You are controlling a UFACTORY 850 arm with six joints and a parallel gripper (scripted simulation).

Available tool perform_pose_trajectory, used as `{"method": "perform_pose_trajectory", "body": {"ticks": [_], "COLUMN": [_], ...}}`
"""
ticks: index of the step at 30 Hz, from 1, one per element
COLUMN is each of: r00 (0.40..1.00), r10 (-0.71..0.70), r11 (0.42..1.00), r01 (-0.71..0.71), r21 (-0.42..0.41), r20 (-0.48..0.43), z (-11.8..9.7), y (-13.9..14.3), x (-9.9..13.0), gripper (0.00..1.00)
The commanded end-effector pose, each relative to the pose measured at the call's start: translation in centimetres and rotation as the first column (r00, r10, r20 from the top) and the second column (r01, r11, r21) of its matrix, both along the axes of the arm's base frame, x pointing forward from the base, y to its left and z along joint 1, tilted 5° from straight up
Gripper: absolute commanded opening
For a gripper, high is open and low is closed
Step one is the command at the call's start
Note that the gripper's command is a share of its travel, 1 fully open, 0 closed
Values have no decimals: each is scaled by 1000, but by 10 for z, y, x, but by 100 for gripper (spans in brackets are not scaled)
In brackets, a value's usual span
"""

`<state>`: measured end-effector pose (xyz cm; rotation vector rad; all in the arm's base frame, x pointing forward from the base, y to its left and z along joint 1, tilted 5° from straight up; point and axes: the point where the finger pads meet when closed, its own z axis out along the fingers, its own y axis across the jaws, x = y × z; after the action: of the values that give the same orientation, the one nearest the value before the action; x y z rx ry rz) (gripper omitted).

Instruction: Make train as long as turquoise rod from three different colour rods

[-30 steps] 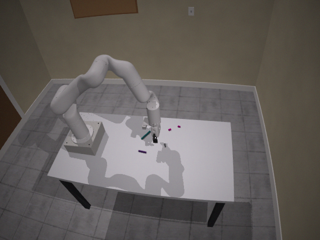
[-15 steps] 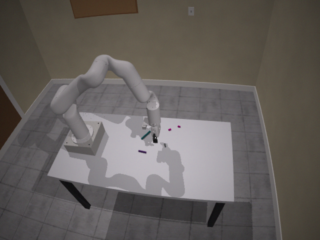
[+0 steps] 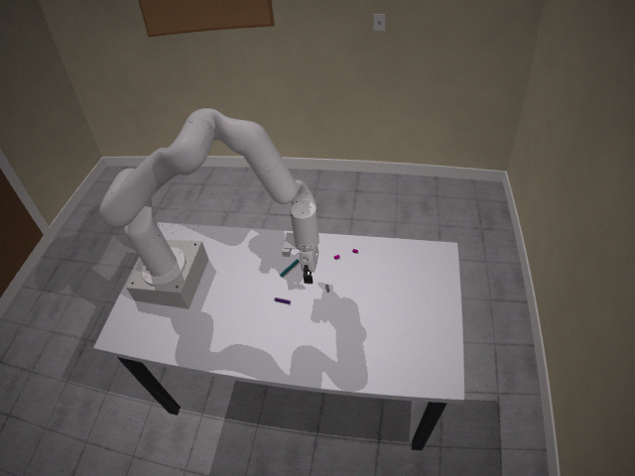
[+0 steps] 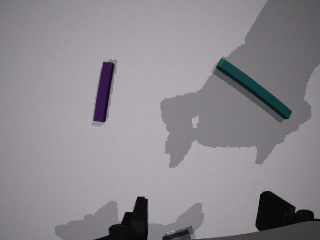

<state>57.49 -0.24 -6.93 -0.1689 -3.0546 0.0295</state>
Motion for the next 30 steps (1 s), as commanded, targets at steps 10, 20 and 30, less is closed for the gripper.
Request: {"method": "perform_pose_trajectory", "body": {"ticks": [10,20,30], "r00": [1000,1000,973], "r10": [0,1,232], "r11": [1000,1000,972], "r01": [0,-1,-232], "r21": [0,0,20], "r20": [2,2,2], "z": [1,1,3], "y": [0,0,38], "x": [1,1,-7], "gripper": [100,100,100]}}
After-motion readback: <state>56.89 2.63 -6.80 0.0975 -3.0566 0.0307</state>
